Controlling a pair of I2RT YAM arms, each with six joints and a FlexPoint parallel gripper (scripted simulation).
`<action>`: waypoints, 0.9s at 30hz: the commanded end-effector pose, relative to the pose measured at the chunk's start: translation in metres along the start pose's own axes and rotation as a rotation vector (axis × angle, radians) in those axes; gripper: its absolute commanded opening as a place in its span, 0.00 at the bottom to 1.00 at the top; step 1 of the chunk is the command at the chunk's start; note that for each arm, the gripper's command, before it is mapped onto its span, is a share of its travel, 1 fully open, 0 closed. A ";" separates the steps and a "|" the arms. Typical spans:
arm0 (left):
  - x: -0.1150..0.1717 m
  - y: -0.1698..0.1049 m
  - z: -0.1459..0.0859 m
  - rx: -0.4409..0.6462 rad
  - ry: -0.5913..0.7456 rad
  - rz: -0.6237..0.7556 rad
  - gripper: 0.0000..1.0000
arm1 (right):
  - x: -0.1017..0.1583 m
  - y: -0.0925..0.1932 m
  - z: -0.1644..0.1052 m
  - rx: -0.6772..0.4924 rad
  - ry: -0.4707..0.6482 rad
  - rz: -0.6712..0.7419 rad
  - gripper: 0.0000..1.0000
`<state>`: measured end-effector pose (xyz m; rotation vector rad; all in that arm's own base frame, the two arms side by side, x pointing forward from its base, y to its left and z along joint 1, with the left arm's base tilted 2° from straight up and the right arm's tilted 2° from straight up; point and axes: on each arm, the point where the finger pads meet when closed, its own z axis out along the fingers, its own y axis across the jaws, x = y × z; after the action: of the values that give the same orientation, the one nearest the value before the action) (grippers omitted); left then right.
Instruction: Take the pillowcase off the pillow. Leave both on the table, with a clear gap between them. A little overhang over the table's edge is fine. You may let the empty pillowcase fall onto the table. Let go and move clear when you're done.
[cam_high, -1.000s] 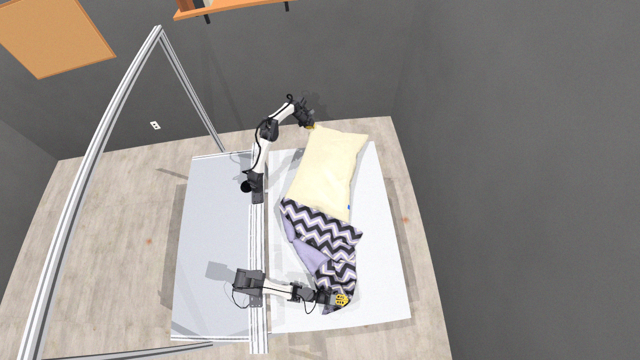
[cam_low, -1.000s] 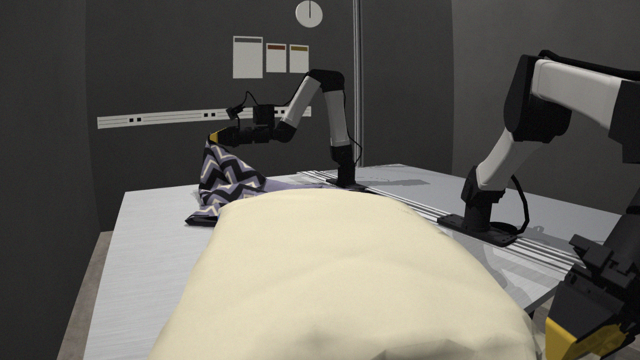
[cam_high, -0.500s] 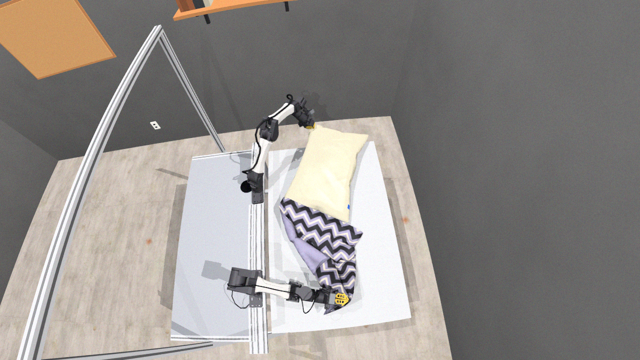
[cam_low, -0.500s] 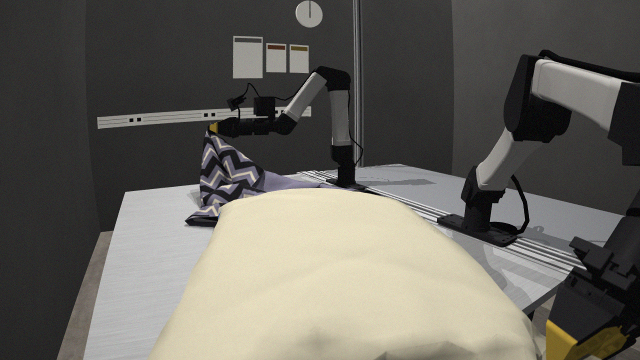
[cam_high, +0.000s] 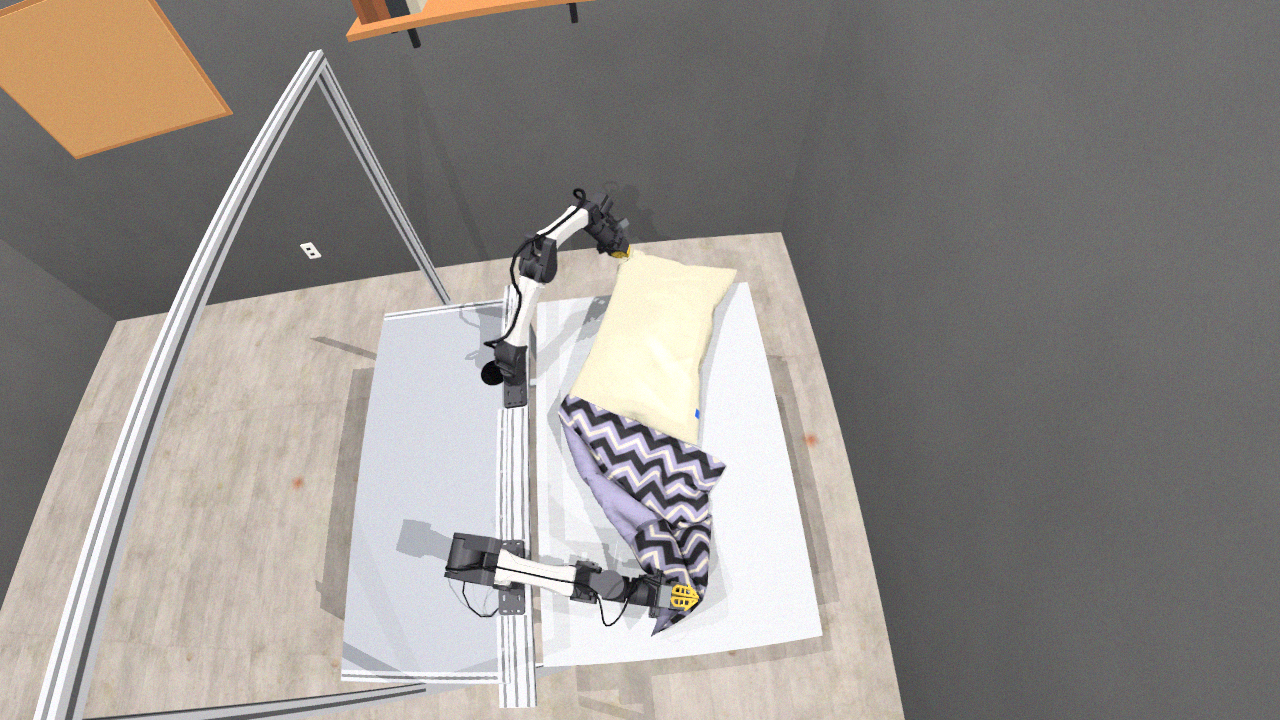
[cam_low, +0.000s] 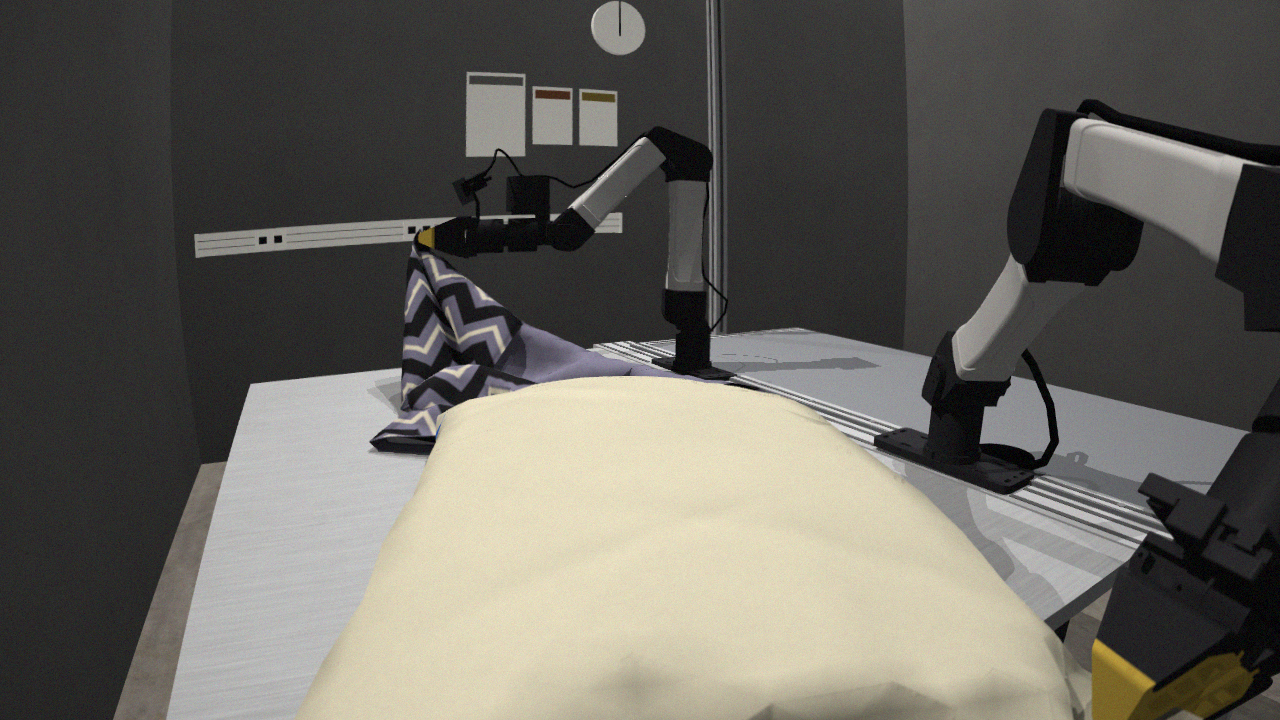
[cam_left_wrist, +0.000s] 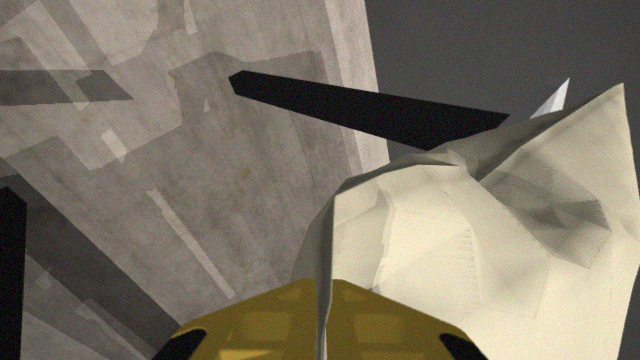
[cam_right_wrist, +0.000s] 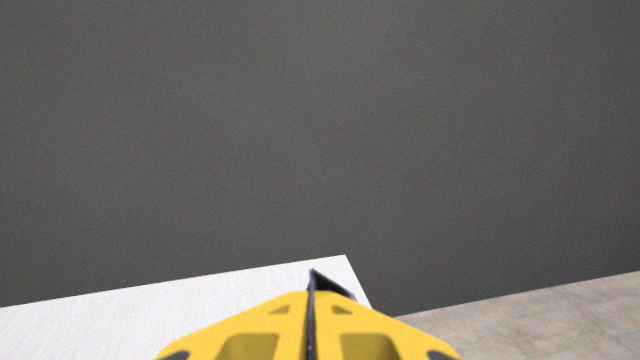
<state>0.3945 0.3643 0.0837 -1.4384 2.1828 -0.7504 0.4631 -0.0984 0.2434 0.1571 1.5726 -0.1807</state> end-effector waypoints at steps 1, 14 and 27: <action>-0.009 -0.018 -0.020 0.020 -0.065 0.052 0.00 | -0.026 -0.004 -0.001 0.015 -0.023 0.000 0.00; -0.009 -0.018 -0.020 0.020 -0.065 0.052 0.00 | -0.045 -0.006 0.002 0.021 -0.003 0.000 0.00; -0.009 -0.018 -0.020 0.020 -0.065 0.052 0.00 | -0.060 -0.006 0.004 0.021 -0.017 0.000 0.00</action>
<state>0.3947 0.3646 0.0838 -1.4368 2.1821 -0.7492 0.4645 -0.1020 0.2831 0.1672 1.5884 -0.1884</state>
